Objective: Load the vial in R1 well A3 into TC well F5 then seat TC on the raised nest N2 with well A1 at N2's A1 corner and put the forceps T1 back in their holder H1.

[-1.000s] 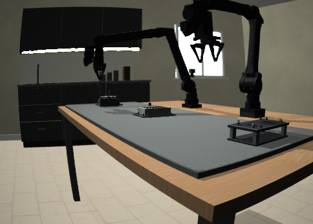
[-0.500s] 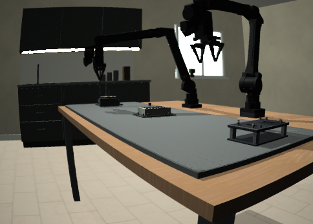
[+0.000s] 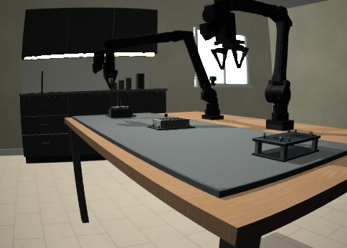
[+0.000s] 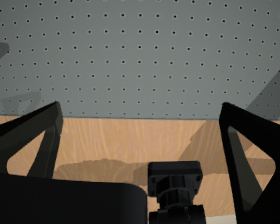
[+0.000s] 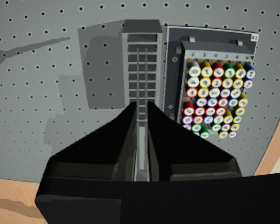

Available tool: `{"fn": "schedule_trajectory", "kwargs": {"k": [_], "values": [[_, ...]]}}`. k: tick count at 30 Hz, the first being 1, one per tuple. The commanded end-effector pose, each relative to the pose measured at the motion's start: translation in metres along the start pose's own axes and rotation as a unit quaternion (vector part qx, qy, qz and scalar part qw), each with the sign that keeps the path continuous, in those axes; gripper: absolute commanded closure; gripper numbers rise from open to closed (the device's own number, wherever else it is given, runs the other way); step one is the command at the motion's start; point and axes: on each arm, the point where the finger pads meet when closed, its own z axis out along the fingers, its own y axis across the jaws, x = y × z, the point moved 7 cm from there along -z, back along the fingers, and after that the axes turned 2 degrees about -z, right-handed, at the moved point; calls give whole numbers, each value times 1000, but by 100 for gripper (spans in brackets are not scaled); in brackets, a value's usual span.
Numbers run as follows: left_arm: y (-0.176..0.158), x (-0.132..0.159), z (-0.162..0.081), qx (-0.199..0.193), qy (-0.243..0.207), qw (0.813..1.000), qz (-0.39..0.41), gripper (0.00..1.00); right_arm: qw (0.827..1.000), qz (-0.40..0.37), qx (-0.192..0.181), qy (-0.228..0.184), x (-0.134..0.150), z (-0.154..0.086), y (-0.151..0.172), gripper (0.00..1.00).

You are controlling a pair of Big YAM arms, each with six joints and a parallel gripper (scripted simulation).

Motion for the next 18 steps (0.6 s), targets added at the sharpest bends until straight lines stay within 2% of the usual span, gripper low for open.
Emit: {"fn": "schedule_trajectory", "kwargs": {"k": [1,18], "values": [[0,-6,-14,-2,-16,1000,8,0,1000,-1,9,-25,-23,-10,-2,93],[0,-6,-14,-2,-16,1000,8,0,1000,-1,9,-24,-23,-7,-1,93]]}}
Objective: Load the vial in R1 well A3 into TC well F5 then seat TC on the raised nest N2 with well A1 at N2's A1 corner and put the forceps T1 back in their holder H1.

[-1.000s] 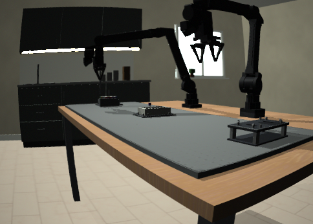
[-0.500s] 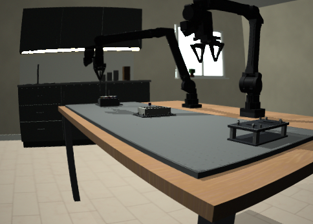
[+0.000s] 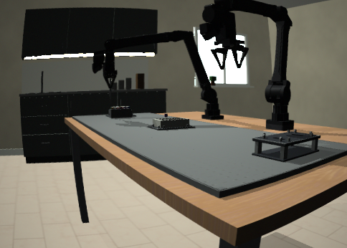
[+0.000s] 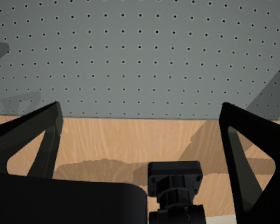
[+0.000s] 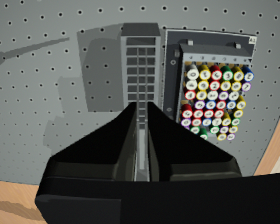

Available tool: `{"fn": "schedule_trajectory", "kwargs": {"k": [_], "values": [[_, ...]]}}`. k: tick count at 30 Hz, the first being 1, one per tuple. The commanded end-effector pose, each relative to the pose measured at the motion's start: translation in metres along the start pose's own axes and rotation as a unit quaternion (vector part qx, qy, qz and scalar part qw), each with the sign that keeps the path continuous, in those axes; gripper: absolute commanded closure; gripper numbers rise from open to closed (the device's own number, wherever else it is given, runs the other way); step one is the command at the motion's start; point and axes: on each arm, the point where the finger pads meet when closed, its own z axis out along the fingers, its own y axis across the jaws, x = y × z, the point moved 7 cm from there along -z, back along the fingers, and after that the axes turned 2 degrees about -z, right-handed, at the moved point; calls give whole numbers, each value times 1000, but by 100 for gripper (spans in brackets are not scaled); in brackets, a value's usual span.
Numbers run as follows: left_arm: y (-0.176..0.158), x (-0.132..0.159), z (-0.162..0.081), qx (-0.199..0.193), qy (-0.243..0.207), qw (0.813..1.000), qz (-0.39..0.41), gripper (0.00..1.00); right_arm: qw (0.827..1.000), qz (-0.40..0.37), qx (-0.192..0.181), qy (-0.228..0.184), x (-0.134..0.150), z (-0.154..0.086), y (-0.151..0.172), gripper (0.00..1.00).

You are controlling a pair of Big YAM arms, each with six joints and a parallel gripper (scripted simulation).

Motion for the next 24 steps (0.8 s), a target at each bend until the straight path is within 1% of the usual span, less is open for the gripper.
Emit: {"fn": "schedule_trajectory", "kwargs": {"k": [1,5,24], "values": [[0,-6,-14,-2,-16,1000,8,0,1000,-1,5,-17,-19,-2,0,93],[0,-6,-14,-2,-16,1000,8,0,1000,-1,-4,6,-10,18,5,93],[0,-6,-14,-2,-16,1000,8,0,1000,-1,-4,6,-7,22,6,93]]}}
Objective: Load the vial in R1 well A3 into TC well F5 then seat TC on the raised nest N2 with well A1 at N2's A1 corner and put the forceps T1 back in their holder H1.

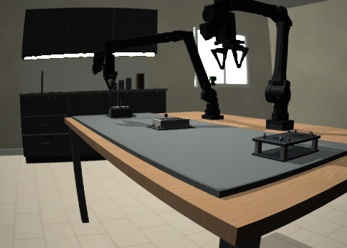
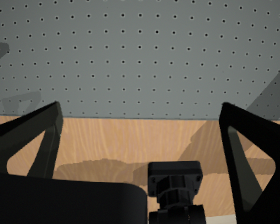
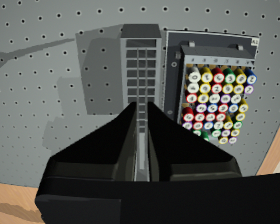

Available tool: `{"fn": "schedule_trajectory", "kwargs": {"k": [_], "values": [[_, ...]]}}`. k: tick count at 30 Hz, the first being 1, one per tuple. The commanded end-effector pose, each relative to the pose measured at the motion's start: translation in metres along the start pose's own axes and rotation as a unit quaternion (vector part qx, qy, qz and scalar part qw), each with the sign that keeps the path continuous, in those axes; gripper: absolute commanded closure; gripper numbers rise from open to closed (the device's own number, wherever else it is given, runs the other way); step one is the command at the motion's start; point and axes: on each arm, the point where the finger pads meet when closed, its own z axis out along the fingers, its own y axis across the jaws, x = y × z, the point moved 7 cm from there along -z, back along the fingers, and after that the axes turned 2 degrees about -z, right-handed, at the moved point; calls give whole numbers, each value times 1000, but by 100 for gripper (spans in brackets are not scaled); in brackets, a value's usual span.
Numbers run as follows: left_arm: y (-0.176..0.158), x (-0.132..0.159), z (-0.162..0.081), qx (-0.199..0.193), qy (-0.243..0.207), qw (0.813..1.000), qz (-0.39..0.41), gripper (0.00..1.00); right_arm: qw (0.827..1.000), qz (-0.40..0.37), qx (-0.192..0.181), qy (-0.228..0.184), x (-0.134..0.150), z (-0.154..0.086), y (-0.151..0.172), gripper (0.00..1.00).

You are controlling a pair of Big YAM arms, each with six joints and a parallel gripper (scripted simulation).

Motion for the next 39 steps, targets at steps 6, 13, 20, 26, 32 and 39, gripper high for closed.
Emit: {"fn": "schedule_trajectory", "kwargs": {"k": [6,13,20,26,32,39], "values": [[0,-6,-14,-2,-16,1000,8,0,1000,-1,-4,6,-7,16,6,93],[0,-6,-14,-2,-16,1000,8,0,1000,-1,-4,6,-6,18,6,93],[0,-6,-14,-2,-16,1000,8,0,1000,-1,-4,6,-6,20,7,93],[0,-6,-14,-2,-16,1000,8,0,1000,-1,-5,6,-6,21,7,93],[0,-6,-14,-2,-16,1000,8,0,1000,-1,-4,6,-6,23,7,93],[0,-6,-14,-2,-16,1000,8,0,1000,-1,-4,6,-6,25,7,93]]}}
